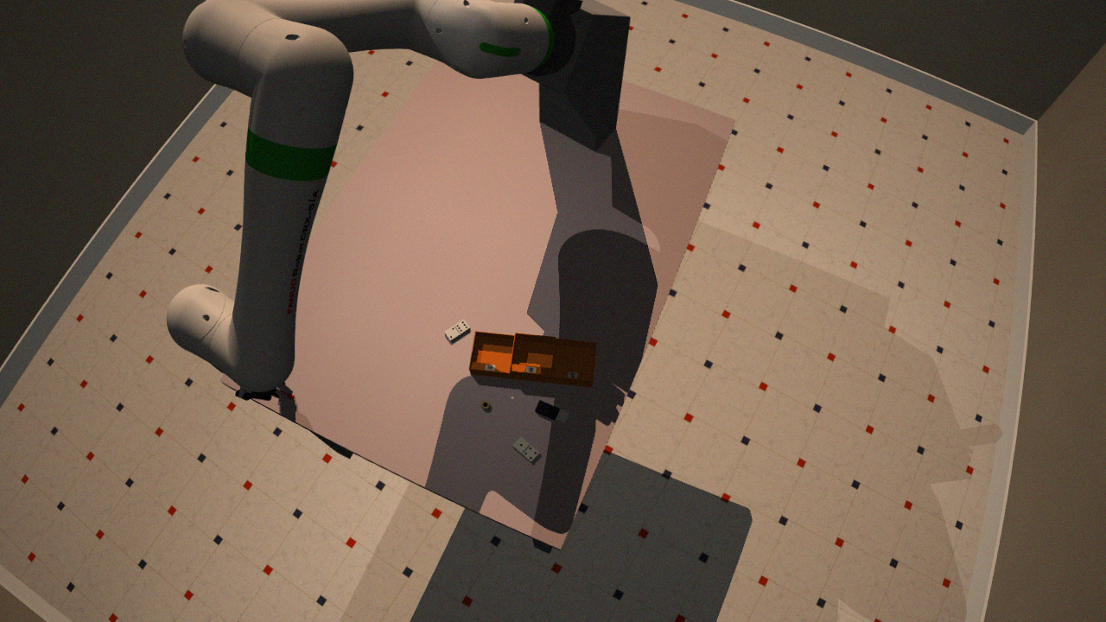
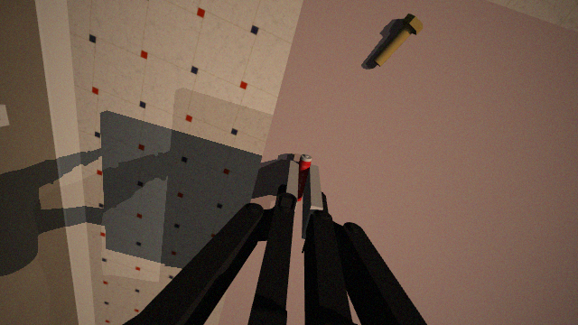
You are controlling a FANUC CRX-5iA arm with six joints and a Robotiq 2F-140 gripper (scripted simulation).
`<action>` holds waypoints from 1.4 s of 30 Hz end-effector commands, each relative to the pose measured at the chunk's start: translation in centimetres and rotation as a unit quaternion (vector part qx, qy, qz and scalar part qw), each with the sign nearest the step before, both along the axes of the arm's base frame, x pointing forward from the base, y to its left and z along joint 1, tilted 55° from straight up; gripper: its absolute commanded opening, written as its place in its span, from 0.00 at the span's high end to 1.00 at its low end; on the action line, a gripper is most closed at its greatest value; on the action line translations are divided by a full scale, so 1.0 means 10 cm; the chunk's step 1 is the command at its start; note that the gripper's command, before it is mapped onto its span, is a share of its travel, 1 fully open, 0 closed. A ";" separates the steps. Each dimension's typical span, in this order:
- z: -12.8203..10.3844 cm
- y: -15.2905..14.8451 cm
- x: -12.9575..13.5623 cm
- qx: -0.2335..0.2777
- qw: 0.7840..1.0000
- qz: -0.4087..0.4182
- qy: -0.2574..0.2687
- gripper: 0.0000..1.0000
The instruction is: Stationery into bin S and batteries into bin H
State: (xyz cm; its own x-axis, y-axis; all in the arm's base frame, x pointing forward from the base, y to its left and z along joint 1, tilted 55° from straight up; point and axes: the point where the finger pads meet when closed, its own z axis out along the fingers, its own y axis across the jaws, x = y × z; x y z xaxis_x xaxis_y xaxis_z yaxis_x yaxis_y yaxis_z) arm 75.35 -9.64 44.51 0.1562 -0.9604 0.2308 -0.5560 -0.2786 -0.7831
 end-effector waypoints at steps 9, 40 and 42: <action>0.17 0.00 -0.24 0.000 1.000 0.000 0.000 0.88; 0.03 0.32 -0.66 0.000 1.000 0.000 0.000 0.88; -0.04 0.40 -0.72 0.000 1.000 0.000 0.000 0.88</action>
